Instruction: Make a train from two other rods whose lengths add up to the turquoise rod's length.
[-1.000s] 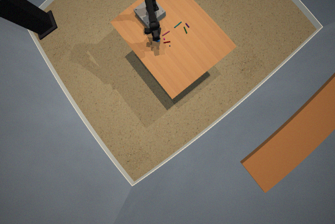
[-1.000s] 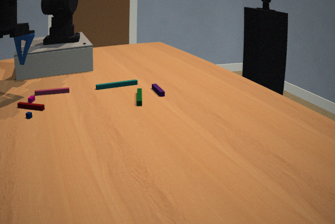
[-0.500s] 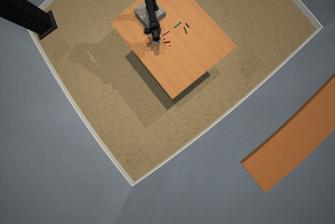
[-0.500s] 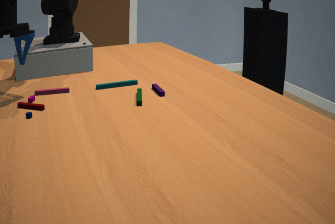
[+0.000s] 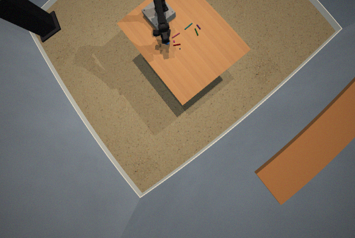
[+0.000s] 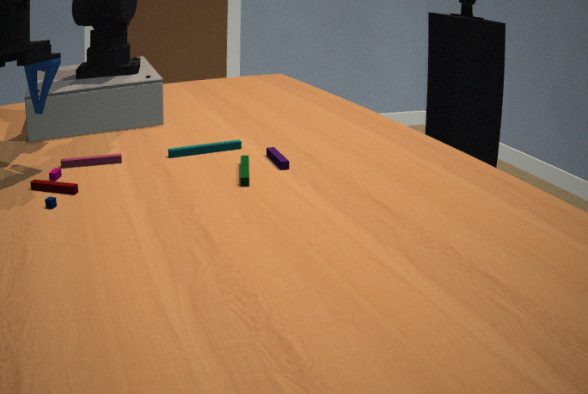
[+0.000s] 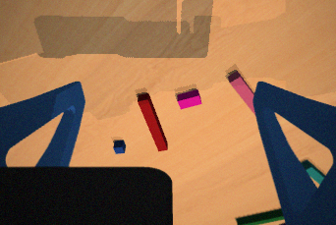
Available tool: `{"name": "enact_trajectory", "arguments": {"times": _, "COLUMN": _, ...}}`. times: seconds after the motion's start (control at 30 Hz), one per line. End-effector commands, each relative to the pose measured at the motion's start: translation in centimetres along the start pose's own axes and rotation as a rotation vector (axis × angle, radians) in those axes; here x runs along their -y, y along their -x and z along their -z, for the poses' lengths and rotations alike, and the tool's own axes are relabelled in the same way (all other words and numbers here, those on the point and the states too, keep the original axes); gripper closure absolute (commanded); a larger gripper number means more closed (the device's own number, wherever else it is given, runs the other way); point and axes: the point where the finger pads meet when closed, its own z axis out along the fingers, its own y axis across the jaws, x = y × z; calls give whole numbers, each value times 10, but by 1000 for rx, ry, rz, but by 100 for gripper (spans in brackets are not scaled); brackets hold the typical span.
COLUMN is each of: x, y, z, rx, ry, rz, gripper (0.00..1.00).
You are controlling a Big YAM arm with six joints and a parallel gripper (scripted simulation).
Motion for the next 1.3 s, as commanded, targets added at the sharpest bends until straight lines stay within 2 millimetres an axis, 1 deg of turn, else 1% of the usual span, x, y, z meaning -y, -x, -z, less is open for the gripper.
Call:
{"name": "enact_trajectory", "arguments": {"times": 0.0, "x": -5, "y": 0, "z": 2, "rx": -2, "ry": 15, "rz": -10, "gripper": 0}}
{"name": "enact_trajectory", "arguments": {"times": 1.0, "x": -5, "y": -1, "z": 2, "rx": -2, "ry": 15, "rz": -6, "gripper": 0}}
{"name": "enact_trajectory", "arguments": {"times": 1.03, "x": -7, "y": -6, "z": 2, "rx": -3, "ry": 18, "rz": 20, "gripper": 0}}
{"name": "enact_trajectory", "arguments": {"times": 1.1, "x": -22, "y": -18, "z": 10, "rx": -8, "ry": 40, "rz": 66, "gripper": 0}}
{"name": "enact_trajectory", "arguments": {"times": 1.17, "x": -19, "y": -34, "z": 11, "rx": -5, "ry": 28, "rz": 153, "gripper": 0}}
{"name": "enact_trajectory", "arguments": {"times": 1.23, "x": -19, "y": -34, "z": 11, "rx": -5, "ry": 28, "rz": 153, "gripper": 0}}
{"name": "enact_trajectory", "arguments": {"times": 1.27, "x": -18, "y": -46, "z": 11, "rx": -4, "ry": 27, "rz": 217, "gripper": 0}}
